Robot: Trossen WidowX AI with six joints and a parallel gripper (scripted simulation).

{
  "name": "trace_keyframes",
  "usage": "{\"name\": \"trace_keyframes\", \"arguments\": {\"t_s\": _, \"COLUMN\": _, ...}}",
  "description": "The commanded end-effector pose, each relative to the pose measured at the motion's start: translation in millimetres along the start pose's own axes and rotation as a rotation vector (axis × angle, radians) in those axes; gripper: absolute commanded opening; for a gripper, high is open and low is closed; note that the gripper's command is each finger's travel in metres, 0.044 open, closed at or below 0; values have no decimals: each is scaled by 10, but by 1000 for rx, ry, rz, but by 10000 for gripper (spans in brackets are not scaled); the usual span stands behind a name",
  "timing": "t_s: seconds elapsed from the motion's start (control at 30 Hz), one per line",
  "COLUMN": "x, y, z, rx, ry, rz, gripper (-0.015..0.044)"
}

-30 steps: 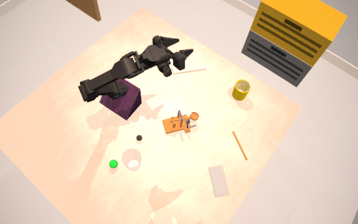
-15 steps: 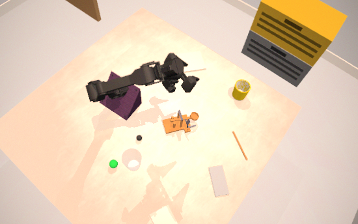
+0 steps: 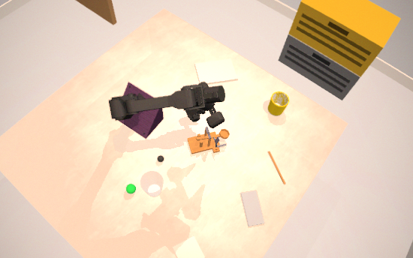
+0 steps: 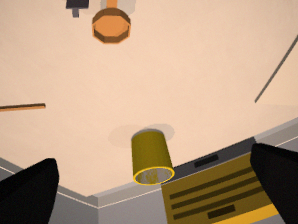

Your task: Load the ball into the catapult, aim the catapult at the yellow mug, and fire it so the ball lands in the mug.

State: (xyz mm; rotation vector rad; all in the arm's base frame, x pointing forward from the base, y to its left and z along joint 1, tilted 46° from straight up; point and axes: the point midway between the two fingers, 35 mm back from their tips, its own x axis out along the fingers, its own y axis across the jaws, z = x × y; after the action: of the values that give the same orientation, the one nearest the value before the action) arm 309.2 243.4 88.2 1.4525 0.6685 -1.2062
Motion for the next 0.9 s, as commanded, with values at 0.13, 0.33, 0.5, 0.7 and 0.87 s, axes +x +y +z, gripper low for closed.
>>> {"name": "trace_keyframes", "arguments": {"t_s": 0.13, "x": 421, "y": 87, "z": 545, "rx": 61, "ry": -266, "rz": 28, "gripper": 440}}
{"name": "trace_keyframes", "arguments": {"t_s": 0.33, "x": 641, "y": 127, "z": 934, "rx": 83, "ry": -450, "rz": 55, "gripper": 440}}
{"name": "trace_keyframes", "arguments": {"t_s": 0.5, "x": 750, "y": 145, "z": 1179, "rx": 88, "ry": -563, "rz": 73, "gripper": 440}}
{"name": "trace_keyframes", "arguments": {"t_s": 0.7, "x": 799, "y": 135, "z": 1189, "rx": 88, "ry": -572, "rz": 75, "gripper": 440}}
{"name": "trace_keyframes", "arguments": {"t_s": 0.87, "x": 1169, "y": 154, "z": 1435, "rx": 88, "ry": -574, "rz": 76, "gripper": 440}}
